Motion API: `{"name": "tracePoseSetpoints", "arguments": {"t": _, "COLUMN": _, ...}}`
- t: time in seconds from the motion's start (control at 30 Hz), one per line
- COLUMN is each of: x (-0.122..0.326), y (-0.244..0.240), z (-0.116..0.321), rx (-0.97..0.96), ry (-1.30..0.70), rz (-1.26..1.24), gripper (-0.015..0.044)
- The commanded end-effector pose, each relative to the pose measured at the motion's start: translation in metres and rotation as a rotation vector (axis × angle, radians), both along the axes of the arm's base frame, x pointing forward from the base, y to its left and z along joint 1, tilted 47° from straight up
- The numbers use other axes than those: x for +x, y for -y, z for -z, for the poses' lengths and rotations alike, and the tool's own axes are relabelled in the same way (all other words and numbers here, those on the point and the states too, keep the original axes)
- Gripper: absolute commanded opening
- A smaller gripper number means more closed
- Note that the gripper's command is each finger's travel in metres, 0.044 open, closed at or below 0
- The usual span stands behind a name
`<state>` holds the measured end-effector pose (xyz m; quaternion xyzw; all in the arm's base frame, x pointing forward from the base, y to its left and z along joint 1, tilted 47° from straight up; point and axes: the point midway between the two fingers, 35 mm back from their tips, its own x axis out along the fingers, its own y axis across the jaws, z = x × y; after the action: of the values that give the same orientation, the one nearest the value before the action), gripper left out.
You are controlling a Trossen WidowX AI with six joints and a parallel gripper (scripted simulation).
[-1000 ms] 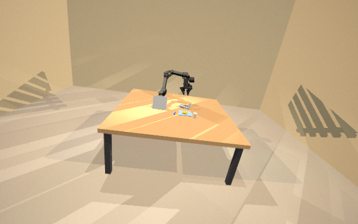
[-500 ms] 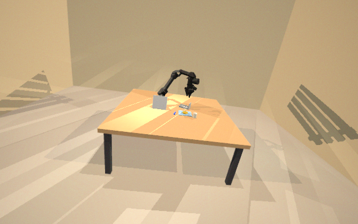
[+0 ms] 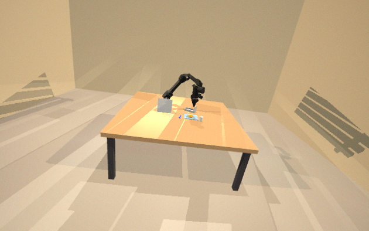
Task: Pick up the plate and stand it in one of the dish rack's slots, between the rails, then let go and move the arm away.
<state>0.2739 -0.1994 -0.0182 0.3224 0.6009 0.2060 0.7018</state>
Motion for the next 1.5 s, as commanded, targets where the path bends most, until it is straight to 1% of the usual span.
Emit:
{"name": "tracePoseSetpoints", "arguments": {"t": 0.0, "x": 0.011, "y": -0.047, "z": 0.046, "rx": 0.036, "ry": -0.015, "rz": -0.014, "gripper": 0.0400}}
{"name": "tracePoseSetpoints", "arguments": {"t": 1.47, "x": 0.016, "y": -0.093, "z": 0.091, "rx": 0.038, "ry": -0.012, "rz": -0.015, "gripper": 0.0400}}
